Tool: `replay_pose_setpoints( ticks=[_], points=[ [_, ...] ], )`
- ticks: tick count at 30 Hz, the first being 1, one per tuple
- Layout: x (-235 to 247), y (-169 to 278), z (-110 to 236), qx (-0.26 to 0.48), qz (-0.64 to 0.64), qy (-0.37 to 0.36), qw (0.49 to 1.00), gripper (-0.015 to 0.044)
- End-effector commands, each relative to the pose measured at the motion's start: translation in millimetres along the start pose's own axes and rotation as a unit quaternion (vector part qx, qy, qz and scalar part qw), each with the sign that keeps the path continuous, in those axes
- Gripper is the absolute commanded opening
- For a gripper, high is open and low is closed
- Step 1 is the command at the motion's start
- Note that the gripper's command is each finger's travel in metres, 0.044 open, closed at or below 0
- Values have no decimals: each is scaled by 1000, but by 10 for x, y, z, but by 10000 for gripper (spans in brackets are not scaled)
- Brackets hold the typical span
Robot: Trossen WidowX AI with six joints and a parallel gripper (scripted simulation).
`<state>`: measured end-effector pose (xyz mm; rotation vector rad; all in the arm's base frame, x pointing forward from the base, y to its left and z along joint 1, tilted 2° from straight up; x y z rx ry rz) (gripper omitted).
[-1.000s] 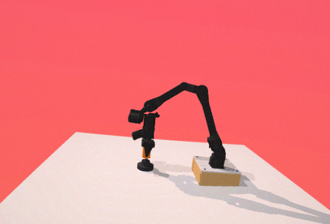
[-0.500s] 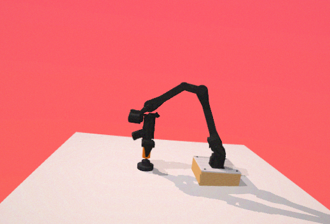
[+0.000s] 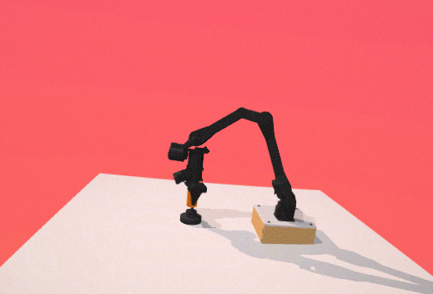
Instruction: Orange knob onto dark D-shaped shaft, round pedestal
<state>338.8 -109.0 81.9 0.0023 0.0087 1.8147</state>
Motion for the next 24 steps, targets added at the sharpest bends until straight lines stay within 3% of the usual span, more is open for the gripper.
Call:
replay_pose_setpoints(
  ticks=[1, 24],
  points=[
    [1, 8, -10, 0, 25, 1, 1000, 0],
    [3, 2, -43, 0, 25, 1, 1000, 0]
  ],
)
Point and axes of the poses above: the point midway between the two fingers, 35 mm back from their tips, its own z axis back along the fingers, its own x axis across the jaws, y = z × x, the point moved 5 cm from there along z, back along the fingers, and after that the axes turned 6 degrees about z, right-handed, at the moved point
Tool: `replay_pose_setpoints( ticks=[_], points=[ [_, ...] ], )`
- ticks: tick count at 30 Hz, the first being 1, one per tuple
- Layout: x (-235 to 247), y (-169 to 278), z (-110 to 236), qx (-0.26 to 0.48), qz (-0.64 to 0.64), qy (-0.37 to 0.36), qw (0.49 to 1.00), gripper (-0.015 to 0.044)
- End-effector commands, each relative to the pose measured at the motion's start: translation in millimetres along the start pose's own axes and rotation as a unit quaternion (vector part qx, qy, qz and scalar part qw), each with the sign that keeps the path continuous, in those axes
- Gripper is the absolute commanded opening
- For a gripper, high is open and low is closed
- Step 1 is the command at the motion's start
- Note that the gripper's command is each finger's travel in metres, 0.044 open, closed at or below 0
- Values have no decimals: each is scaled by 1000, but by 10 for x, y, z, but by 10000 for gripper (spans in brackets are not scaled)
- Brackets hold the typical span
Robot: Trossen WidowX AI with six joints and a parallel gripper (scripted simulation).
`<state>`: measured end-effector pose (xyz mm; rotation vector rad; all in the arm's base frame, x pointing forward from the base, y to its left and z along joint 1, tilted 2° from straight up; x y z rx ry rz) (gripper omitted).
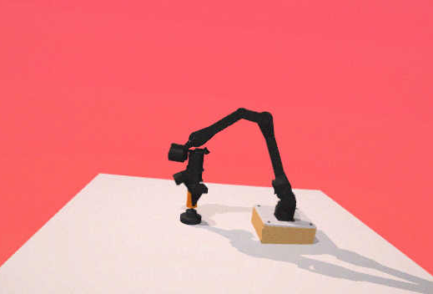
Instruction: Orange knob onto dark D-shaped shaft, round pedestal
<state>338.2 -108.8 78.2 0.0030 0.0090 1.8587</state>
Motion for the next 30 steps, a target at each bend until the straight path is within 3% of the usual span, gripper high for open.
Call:
replay_pose_setpoints(
  ticks=[1, 7, 14, 30],
  points=[
    [0, -1, 8, -1, 3, 1, 1000, 0],
    [-4, -1, 51, -1, 7, 1, 1000, 0],
    [-9, -5, 39, -1, 107, 1, 994, 0],
    [-4, -2, 6, -1, 107, 1, 994, 0]
  ],
)
Point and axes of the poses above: the point midway between the two fingers, 35 mm back from their tips, its own z axis back along the fingers, its own x axis across the jaws, y = z × x, the point moved 5 cm from there along z, back along the fingers, and after that the axes turned 6 degrees about z, right-handed, at the moved point
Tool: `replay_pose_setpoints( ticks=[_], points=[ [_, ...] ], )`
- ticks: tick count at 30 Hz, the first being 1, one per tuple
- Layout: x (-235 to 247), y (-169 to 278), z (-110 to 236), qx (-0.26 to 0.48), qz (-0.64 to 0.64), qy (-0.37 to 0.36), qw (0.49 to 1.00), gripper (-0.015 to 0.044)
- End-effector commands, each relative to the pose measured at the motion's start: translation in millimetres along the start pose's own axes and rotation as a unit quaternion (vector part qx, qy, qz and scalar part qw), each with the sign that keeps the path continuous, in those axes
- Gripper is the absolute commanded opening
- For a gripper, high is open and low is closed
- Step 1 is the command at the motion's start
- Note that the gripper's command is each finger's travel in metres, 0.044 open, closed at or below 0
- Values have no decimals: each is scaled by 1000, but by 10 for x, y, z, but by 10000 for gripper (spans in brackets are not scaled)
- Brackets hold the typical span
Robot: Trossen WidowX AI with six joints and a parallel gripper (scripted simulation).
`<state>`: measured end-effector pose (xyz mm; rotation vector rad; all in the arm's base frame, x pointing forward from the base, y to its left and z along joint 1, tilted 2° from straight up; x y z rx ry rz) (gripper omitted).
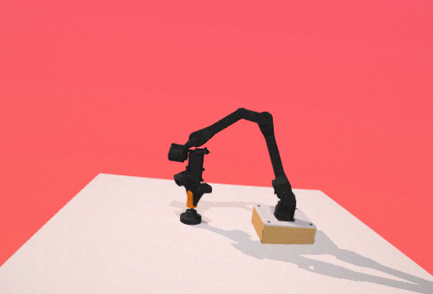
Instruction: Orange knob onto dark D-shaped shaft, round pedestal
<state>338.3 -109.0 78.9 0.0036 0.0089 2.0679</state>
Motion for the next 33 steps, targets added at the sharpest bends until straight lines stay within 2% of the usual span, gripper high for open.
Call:
replay_pose_setpoints(
  ticks=[1, 16, 23, 33],
  points=[
    [-1, -2, -6, 0, 3, 1, 1000, 0],
    [-6, -5, 44, 0, 3, 1, 1000, 0],
    [-11, -6, 36, 0, 102, 1, 995, 0],
    [-6, -4, -2, 0, 107, 1, 994, 0]
  ],
)
Point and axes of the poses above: the point midway between the two fingers, 35 mm back from their tips, its own z axis back along the fingers, its own x axis across the jaws, y = z × x, the point moved 5 cm from there along z, back along the fingers, and after that the axes turned 6 degrees about z, right-handed, at the moved point
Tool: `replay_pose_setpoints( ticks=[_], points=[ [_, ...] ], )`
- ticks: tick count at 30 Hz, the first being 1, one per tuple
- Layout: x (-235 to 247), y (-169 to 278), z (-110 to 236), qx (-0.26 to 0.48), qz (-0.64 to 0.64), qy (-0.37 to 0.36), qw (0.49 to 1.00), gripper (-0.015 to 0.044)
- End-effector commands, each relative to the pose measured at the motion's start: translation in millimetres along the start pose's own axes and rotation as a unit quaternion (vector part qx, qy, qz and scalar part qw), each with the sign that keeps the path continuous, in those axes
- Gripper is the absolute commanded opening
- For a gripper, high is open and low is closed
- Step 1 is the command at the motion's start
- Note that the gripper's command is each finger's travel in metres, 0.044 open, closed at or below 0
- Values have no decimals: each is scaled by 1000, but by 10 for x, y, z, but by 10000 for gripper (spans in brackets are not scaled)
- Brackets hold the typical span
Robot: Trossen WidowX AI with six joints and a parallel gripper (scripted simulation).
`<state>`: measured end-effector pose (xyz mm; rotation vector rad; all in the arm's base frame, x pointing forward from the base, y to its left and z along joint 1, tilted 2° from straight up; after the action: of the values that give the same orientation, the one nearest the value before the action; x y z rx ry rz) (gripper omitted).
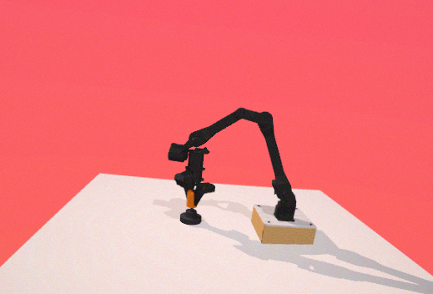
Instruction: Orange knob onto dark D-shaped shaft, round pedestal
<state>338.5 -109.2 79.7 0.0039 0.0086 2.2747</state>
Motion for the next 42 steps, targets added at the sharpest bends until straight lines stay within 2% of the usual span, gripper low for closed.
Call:
replay_pose_setpoints(
  ticks=[1, 20, 28, 42],
  points=[
    [-2, -2, -12, 0, 4, 1, 1000, 0],
    [-3, -2, 36, 0, 4, 1, 1000, 0],
    [-6, -1, 21, 0, 109, 1, 994, 0],
    [-2, -2, -10, 0, 109, 1, 994, 0]
  ],
)
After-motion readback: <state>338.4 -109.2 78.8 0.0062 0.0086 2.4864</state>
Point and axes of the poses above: the point midway between the two fingers, 35 mm back from their tips, its own z axis back along the fingers, its own x axis across the jaws, y = z × x, the point moved 5 cm from there along z, back along the fingers, and after that the axes turned 6 degrees about z, right-handed, at the moved point
